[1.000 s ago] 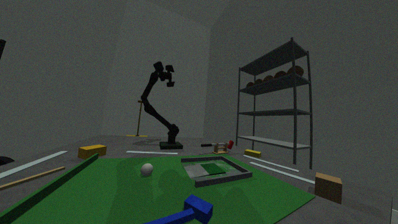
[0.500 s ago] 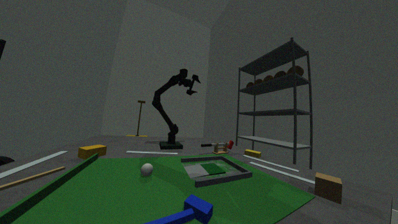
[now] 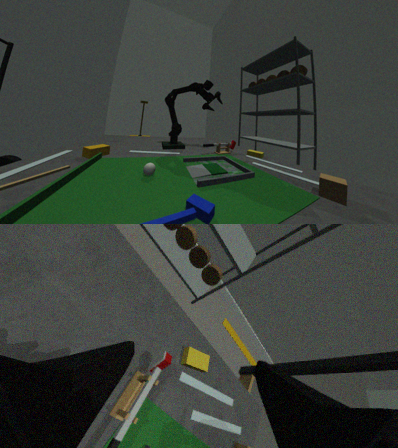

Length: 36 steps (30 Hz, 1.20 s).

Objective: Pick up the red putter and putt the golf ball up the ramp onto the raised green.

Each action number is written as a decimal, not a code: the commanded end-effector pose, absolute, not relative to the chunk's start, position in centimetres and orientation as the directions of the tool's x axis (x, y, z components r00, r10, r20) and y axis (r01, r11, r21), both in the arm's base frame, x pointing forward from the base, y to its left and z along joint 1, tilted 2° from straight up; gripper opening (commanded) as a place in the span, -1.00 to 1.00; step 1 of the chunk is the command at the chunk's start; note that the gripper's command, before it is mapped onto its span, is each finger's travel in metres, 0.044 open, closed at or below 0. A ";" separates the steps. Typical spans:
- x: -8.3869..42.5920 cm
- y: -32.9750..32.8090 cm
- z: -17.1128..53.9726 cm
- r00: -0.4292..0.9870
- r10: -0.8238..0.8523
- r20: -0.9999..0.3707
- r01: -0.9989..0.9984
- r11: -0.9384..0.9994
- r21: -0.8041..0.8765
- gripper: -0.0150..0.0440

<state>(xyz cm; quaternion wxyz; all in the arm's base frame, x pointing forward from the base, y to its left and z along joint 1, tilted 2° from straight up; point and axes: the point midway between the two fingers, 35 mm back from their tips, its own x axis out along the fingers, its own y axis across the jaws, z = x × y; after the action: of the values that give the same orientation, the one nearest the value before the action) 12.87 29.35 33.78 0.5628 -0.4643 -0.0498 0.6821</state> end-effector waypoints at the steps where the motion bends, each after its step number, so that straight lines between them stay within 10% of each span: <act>1: 16.6 28.5 28.2 0.104 0.703 -0.704 -0.809 -0.351 -0.471 1.00; 15: 24.4 18.1 10.9 -0.027 0.258 -0.966 -0.992 -0.127 -0.006 1.00; 36: 24.2 18.3 6.1 -0.031 0.254 -0.967 -0.992 -0.124 0.000 1.00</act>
<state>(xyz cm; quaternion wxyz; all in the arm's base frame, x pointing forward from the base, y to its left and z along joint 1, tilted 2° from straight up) 24.38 18.50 7.44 0.5280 -0.4584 0.3963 0.5950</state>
